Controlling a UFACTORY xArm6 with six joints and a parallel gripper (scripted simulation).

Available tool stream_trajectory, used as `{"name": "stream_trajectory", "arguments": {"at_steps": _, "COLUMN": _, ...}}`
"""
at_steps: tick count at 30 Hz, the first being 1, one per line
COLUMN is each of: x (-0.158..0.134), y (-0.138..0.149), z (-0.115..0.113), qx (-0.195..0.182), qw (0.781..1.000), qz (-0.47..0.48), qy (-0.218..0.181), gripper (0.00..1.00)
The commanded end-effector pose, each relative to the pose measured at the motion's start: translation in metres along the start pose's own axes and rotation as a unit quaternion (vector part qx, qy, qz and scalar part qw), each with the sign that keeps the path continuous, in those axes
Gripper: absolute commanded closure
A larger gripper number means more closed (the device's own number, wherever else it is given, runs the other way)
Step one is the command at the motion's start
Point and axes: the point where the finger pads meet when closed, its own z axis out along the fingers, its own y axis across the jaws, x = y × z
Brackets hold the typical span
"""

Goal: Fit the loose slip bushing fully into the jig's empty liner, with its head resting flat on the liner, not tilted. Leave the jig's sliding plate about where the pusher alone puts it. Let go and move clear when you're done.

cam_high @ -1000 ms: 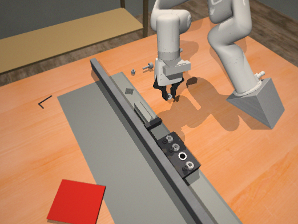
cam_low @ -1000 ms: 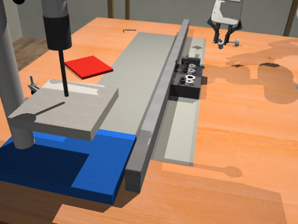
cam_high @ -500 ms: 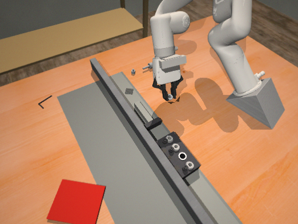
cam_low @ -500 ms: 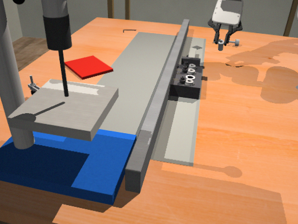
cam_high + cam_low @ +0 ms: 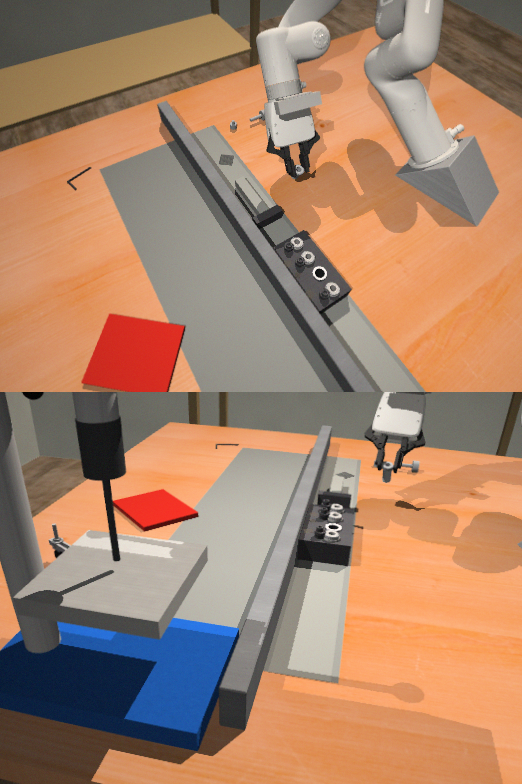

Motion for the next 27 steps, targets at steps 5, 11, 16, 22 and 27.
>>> {"name": "stream_trajectory", "arguments": {"at_steps": 5, "x": 0.0002, "y": 0.0014, "z": -0.0011, "qx": -0.002, "qw": 0.996, "qz": -0.002, "qy": 0.086, "gripper": 0.74}}
{"name": "stream_trajectory", "arguments": {"at_steps": 11, "x": -0.0004, "y": 0.0028, "z": -0.0018, "qx": -0.007, "qw": 0.995, "qz": -0.002, "qy": 0.102, "gripper": 0.74}}
{"name": "stream_trajectory", "arguments": {"at_steps": 16, "x": -0.0006, "y": 0.0025, "z": -0.0015, "qx": -0.006, "qw": 0.994, "qz": -0.002, "qy": 0.105, "gripper": 0.74}}
{"name": "stream_trajectory", "arguments": {"at_steps": 22, "x": -0.0019, "y": -0.0007, "z": 0.0005, "qx": 0.005, "qw": 0.989, "qz": -0.002, "qy": 0.147, "gripper": 0.74}}
{"name": "stream_trajectory", "arguments": {"at_steps": 27, "x": -0.0011, "y": 0.0002, "z": -0.0001, "qx": 0.002, "qw": 0.979, "qz": -0.002, "qy": 0.203, "gripper": 0.74}}
